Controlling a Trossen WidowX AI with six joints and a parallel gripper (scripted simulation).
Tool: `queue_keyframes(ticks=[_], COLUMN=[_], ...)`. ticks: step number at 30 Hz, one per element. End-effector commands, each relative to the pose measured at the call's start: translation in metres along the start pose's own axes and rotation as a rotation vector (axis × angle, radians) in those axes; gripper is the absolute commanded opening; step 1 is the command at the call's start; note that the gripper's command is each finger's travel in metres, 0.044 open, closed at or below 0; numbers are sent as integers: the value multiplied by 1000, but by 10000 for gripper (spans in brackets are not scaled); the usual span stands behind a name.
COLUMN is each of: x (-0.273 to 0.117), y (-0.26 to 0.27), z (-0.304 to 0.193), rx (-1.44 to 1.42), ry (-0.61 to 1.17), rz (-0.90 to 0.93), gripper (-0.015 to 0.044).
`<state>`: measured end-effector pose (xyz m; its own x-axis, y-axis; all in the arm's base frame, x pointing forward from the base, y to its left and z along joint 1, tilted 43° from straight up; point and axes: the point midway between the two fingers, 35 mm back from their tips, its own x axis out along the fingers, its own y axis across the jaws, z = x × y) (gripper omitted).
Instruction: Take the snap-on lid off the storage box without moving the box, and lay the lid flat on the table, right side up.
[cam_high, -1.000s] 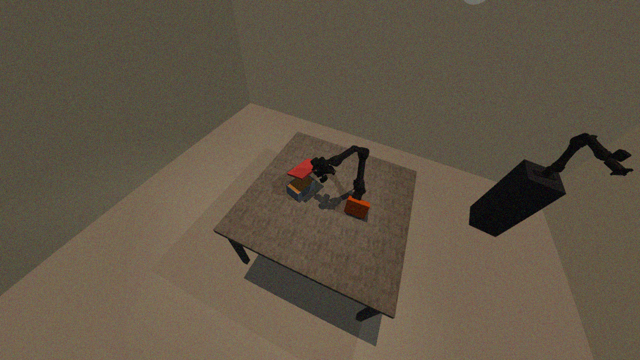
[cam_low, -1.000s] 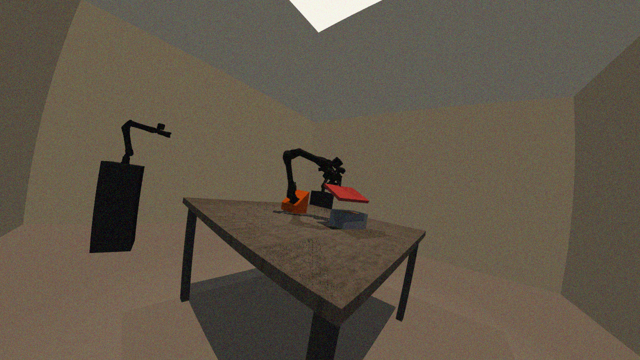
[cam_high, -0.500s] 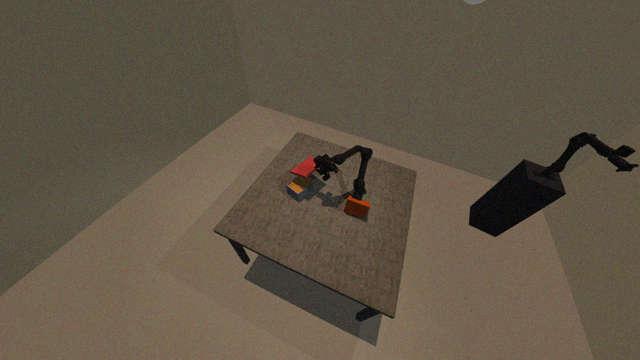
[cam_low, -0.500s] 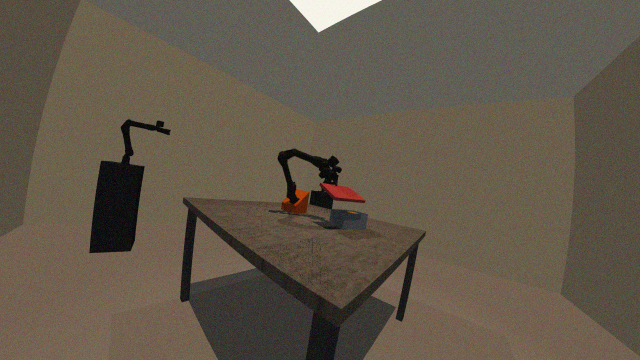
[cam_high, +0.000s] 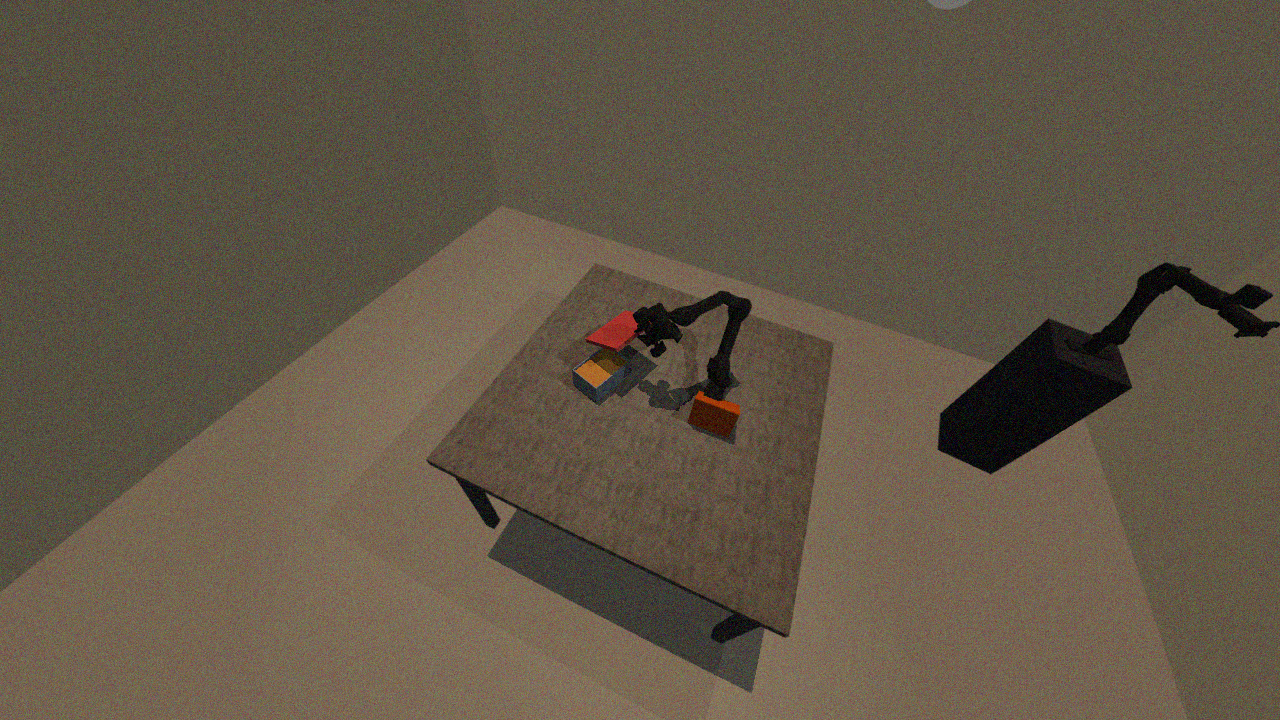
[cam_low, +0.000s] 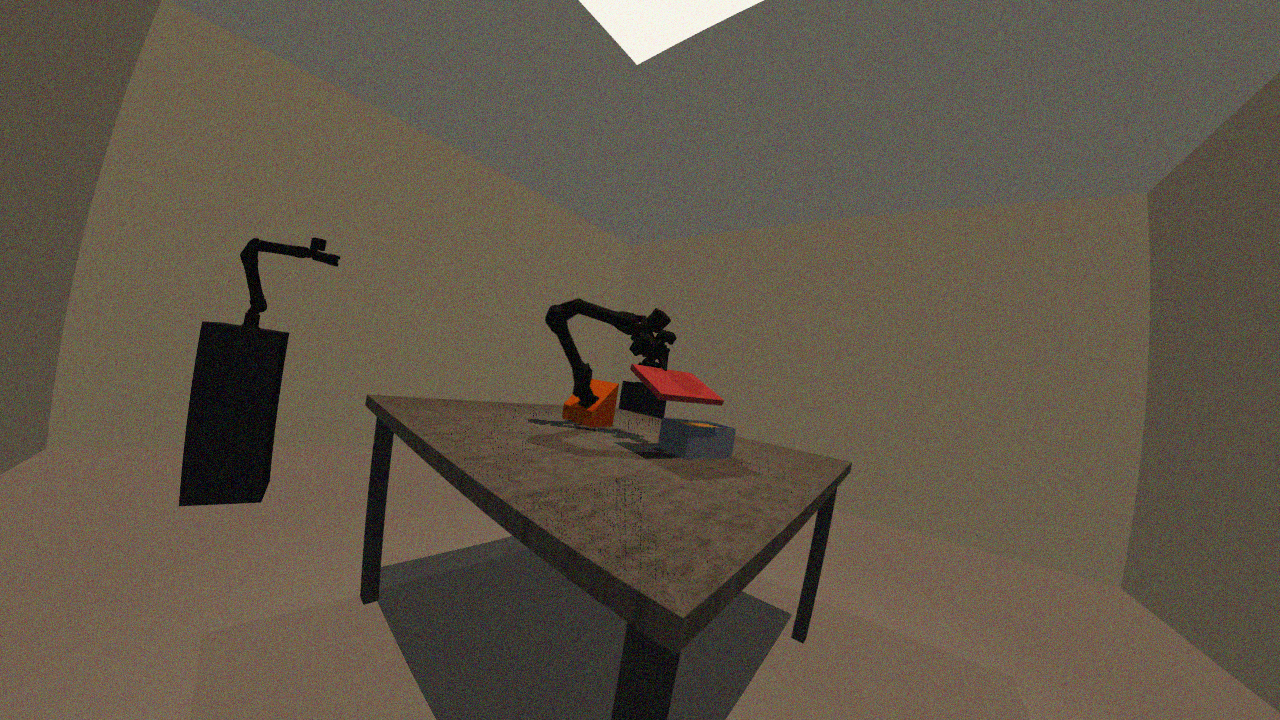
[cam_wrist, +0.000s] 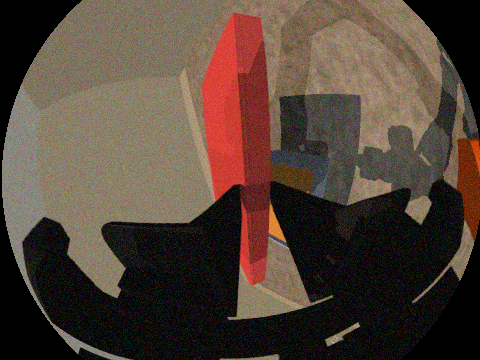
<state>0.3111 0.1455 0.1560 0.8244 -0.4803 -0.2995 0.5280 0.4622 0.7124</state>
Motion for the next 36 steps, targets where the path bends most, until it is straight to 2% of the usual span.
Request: queue_keyframes(ticks=[1,36], x=[-1,-3], y=[1,-1], z=[7,77], rx=[-1,-5], ry=[4,3], rz=[3,2], gripper=[0,0])
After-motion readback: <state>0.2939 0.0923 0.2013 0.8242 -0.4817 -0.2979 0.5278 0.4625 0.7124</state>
